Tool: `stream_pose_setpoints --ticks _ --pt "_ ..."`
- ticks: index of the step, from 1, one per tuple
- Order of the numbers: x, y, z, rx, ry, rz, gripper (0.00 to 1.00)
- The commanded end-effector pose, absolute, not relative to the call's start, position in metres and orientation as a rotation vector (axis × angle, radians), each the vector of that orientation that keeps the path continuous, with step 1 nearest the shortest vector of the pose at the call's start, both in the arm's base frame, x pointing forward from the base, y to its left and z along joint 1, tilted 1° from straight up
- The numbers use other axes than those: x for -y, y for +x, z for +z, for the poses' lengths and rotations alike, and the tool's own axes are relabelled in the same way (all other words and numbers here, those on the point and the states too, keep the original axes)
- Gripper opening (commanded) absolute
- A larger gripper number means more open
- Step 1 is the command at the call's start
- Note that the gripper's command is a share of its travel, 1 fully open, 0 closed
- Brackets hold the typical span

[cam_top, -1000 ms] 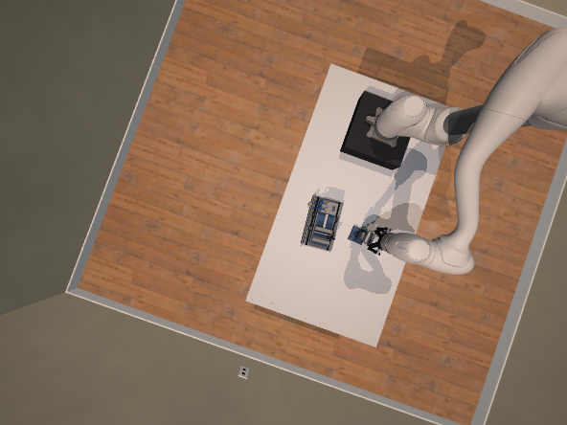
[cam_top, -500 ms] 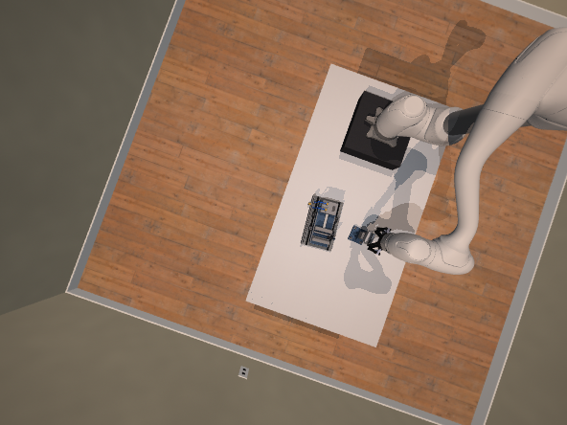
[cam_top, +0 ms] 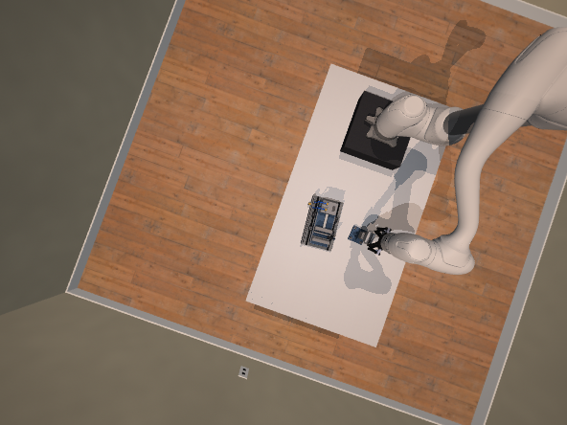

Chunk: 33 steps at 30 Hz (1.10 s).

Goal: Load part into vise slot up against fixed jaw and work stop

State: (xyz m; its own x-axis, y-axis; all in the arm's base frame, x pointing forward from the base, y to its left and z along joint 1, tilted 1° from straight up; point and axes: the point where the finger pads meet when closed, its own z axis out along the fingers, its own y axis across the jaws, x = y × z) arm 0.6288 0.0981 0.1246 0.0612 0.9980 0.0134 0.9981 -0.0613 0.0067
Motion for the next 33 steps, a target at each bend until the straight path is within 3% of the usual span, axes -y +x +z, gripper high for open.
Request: stream_pose_setpoints --ticks 1,33 --pt "-0.098 0.629 0.126 2.149 -2.285 -0.023 0.00" --pt "-0.098 0.629 0.162 2.149 -2.285 -0.023 0.00"
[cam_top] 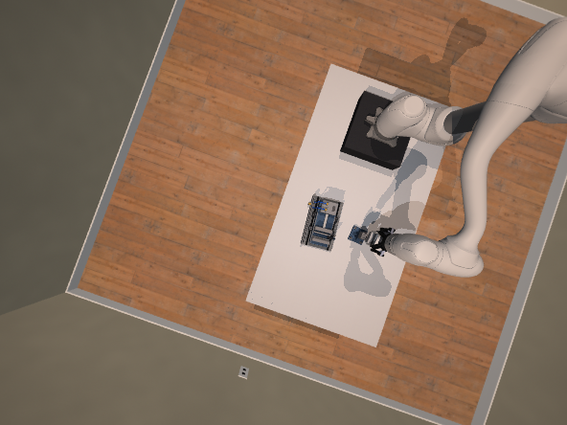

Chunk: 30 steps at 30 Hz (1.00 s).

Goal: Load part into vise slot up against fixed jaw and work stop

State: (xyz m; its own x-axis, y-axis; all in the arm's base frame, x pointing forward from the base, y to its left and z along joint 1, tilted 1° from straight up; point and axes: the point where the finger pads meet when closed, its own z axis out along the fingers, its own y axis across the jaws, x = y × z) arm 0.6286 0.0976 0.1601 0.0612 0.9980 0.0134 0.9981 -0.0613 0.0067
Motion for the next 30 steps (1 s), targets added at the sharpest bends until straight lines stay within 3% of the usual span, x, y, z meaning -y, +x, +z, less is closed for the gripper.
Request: stream_pose_setpoints --ticks 1,30 --pt "-0.098 0.629 0.163 2.149 -2.285 -0.023 0.00" --pt "-0.097 0.629 0.174 2.147 -2.288 -0.023 0.00"
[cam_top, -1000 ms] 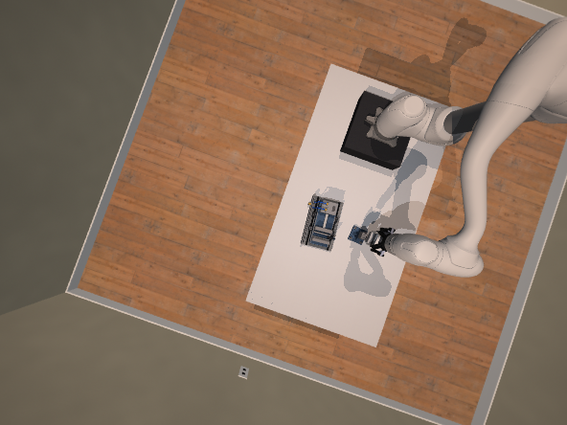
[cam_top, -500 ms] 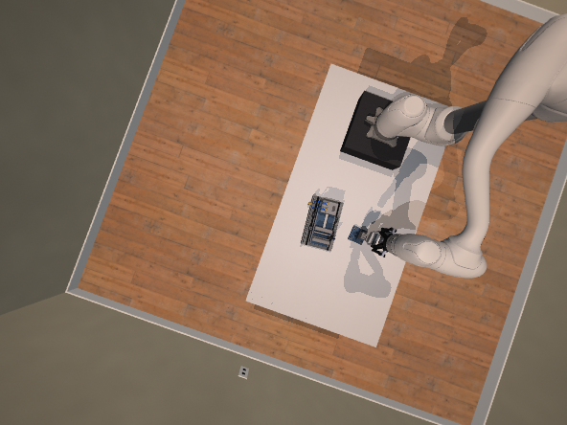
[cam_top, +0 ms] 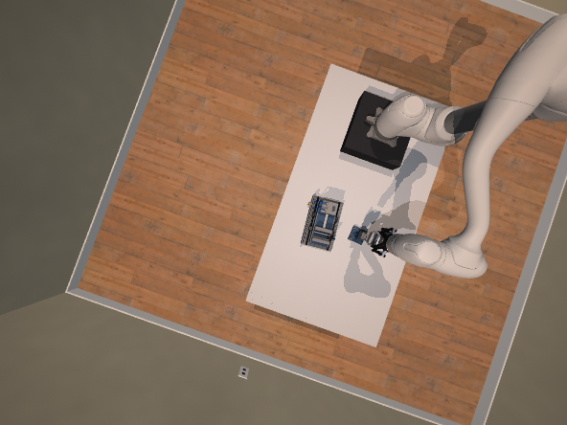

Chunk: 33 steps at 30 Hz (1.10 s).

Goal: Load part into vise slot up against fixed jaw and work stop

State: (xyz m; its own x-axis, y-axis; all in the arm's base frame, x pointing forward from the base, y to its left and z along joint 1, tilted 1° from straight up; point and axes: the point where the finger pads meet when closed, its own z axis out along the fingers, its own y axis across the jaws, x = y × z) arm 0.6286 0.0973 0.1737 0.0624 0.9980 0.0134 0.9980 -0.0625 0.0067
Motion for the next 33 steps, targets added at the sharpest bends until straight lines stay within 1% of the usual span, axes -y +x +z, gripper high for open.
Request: stream_pose_setpoints --ticks 1,15,33 --pt "-0.097 0.629 0.174 2.145 -2.289 -0.023 0.00" --pt "-0.086 0.635 0.174 2.055 -2.369 -0.022 0.00" --pt "-0.038 0.660 0.174 1.666 -2.655 -0.021 0.00"
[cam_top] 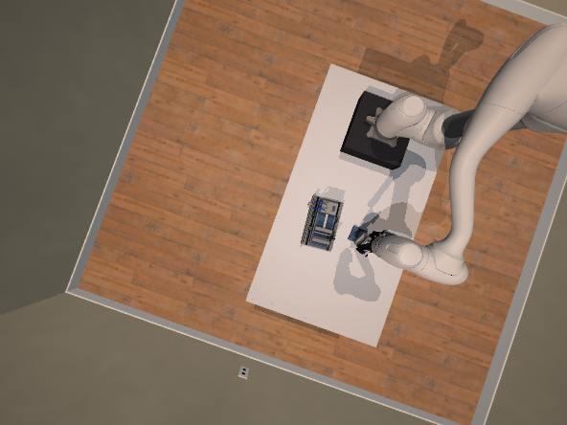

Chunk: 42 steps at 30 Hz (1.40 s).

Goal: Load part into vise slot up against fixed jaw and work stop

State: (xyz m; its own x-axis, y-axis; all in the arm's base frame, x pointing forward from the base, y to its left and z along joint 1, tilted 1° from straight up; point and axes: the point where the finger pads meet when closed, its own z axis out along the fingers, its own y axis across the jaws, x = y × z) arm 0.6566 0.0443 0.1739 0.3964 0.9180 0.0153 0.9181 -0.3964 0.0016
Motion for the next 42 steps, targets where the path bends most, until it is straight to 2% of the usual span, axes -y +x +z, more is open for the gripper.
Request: stream_pose_setpoints --ticks 1,42 --pt "-0.034 0.662 0.174 1.631 -2.676 -0.021 0.00" --pt "0.123 0.708 0.172 0.314 -3.113 -0.014 0.00"
